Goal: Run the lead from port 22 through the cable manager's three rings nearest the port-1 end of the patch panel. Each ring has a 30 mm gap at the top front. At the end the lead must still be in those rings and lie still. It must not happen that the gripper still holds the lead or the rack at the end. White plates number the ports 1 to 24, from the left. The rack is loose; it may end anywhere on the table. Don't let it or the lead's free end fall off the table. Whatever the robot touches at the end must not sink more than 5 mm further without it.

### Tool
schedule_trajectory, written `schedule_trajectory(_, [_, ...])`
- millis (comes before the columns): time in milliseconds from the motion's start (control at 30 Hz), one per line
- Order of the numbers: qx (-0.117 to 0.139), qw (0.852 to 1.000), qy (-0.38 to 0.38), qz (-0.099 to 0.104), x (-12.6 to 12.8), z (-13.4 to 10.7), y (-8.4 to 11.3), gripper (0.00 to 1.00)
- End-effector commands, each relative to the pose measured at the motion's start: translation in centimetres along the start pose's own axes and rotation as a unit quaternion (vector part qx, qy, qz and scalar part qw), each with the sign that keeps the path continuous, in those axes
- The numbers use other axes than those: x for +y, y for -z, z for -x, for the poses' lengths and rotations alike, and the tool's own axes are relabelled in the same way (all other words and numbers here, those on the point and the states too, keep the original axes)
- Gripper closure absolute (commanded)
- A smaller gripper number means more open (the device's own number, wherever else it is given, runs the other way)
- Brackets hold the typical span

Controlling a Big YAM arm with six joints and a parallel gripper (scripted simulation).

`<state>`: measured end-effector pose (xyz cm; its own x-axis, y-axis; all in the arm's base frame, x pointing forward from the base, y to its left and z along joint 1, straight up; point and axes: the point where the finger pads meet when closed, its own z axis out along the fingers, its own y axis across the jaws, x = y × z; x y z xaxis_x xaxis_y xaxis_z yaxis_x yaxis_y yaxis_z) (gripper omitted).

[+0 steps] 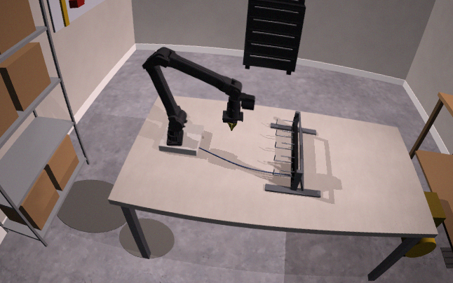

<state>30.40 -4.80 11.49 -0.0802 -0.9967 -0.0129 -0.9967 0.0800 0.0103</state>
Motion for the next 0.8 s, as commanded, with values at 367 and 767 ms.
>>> schedule_trajectory(367, [-0.005,0.922,-0.388,-0.006,2.9,-4.2,1.1,1.0])
schedule_trajectory(767, [-0.015,0.756,-0.655,-0.002,4.6,-5.7,1.0,1.0])
